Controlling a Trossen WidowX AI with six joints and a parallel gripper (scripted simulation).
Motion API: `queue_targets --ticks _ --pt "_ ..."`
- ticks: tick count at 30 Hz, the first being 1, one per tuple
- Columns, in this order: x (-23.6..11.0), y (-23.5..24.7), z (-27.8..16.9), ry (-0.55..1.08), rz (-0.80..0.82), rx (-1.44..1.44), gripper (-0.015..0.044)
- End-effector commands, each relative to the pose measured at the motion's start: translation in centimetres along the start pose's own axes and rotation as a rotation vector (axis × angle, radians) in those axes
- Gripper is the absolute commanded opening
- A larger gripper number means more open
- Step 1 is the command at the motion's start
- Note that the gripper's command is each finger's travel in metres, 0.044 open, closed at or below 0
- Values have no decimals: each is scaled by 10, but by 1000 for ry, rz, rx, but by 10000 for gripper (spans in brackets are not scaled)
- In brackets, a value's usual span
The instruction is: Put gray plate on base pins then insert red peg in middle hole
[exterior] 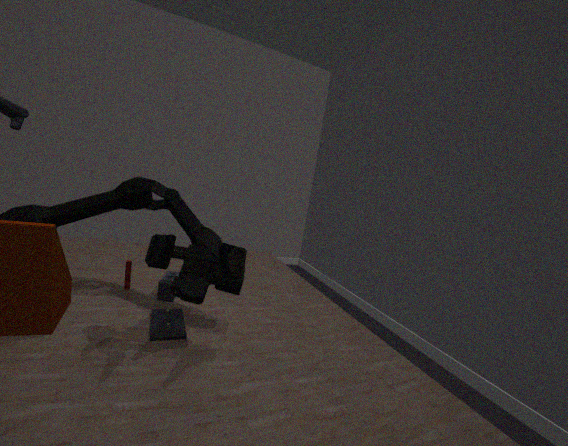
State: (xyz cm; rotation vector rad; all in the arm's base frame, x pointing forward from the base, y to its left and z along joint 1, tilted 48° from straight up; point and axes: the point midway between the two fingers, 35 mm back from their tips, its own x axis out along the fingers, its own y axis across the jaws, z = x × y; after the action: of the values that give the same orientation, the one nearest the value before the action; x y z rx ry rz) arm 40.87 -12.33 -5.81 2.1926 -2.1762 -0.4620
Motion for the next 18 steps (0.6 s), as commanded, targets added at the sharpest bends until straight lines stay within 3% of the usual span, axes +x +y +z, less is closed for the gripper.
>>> queue_targets --ticks 1,4,9,18 --pt "0 0 0 0 0 0 426" --pt "1 5 3 -117 25 -16 440" --pt "-13 23 12 -521 90 -60 440" --pt "-86 53 -3 -1256 122 -86 440"
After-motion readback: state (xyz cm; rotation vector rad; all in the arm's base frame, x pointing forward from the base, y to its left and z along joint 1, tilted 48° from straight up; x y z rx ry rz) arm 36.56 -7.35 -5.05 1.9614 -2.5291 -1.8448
